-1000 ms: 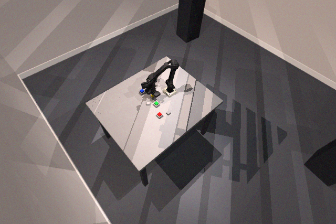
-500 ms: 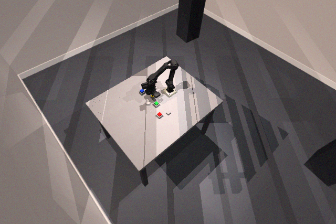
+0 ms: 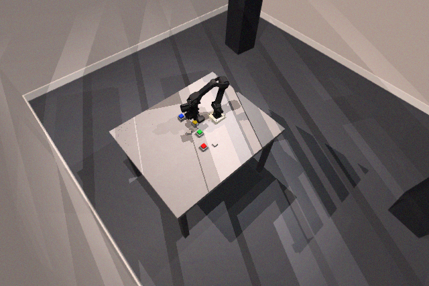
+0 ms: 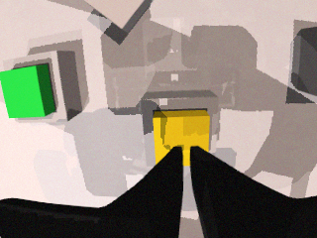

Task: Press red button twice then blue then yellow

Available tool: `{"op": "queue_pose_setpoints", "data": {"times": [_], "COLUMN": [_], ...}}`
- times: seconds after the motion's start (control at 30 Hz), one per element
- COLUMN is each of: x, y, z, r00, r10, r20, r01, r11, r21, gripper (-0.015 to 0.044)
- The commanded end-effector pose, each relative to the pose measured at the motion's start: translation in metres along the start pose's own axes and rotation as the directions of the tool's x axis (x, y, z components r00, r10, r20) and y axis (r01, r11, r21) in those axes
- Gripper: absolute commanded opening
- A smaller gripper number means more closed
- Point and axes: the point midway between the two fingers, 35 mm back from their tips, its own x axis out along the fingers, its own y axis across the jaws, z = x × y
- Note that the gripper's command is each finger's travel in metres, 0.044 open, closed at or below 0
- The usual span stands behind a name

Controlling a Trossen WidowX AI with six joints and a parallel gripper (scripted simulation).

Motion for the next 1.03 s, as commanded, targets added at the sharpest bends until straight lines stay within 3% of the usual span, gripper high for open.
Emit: {"op": "queue_pose_setpoints", "data": {"times": [0.0,0.17,0.47,0.73,1.0], "x": [-0.011,-0.023,-0.054,-0.076,-0.077], "y": [0.001,0.034,0.152,0.261,0.265], "z": [-0.001,0.029,0.071,0.057,0.055], "r00": [1.0,1.0,1.0,1.0,1.0], "r10": [0.004,0.009,0.02,0.025,0.025], "r20": [0.0,0.005,0.008,0.004,0.004], "r01": [-0.004,-0.009,-0.02,-0.025,-0.025], "r11": [1.0,1.0,1.0,1.0,1.0], "r21": [0.003,-0.007,-0.012,0.001,0.001], "gripper": [0.002,0.0151,0.0387,0.04,0.04]}}
